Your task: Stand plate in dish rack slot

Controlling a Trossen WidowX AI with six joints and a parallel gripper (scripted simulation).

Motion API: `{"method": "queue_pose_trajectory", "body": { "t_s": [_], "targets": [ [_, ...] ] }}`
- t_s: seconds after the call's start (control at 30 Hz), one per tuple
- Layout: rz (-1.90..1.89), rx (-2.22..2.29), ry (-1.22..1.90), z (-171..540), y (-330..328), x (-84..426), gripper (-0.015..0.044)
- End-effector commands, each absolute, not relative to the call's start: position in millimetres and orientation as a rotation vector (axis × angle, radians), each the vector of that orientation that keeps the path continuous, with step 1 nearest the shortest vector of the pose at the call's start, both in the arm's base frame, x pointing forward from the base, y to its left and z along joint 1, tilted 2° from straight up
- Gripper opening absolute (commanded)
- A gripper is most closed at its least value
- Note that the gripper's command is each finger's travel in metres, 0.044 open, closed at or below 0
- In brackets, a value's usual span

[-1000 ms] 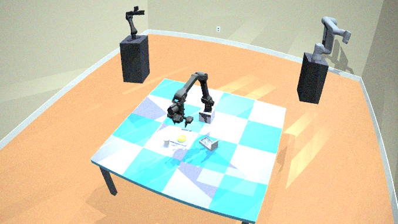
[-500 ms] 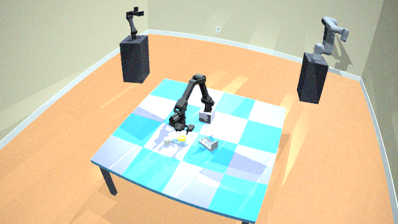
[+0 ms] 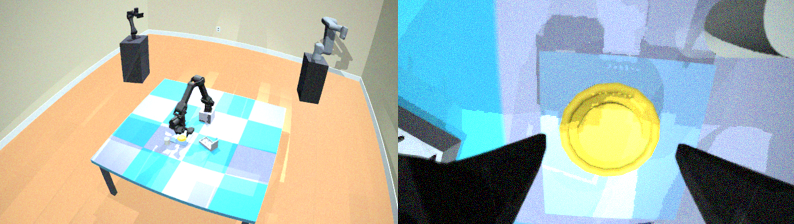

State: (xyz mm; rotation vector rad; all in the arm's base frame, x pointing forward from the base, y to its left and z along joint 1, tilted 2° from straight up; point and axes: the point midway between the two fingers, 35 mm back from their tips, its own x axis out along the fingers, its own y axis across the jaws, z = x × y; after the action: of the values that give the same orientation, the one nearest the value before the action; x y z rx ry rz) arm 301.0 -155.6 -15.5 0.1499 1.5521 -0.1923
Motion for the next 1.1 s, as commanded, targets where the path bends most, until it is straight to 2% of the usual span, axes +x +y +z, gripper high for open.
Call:
{"method": "queue_pose_trajectory", "body": {
  "t_s": [0.0,0.8,1.07],
  "targets": [
    [-0.188,0.143,1.557,-23.3,-155.9,300.0,0.04],
    [-0.188,0.143,1.557,-46.7,-156.0,300.3,0.0398],
    [-0.188,0.143,1.557,-46.7,-156.0,300.3,0.0345]
  ]
}}
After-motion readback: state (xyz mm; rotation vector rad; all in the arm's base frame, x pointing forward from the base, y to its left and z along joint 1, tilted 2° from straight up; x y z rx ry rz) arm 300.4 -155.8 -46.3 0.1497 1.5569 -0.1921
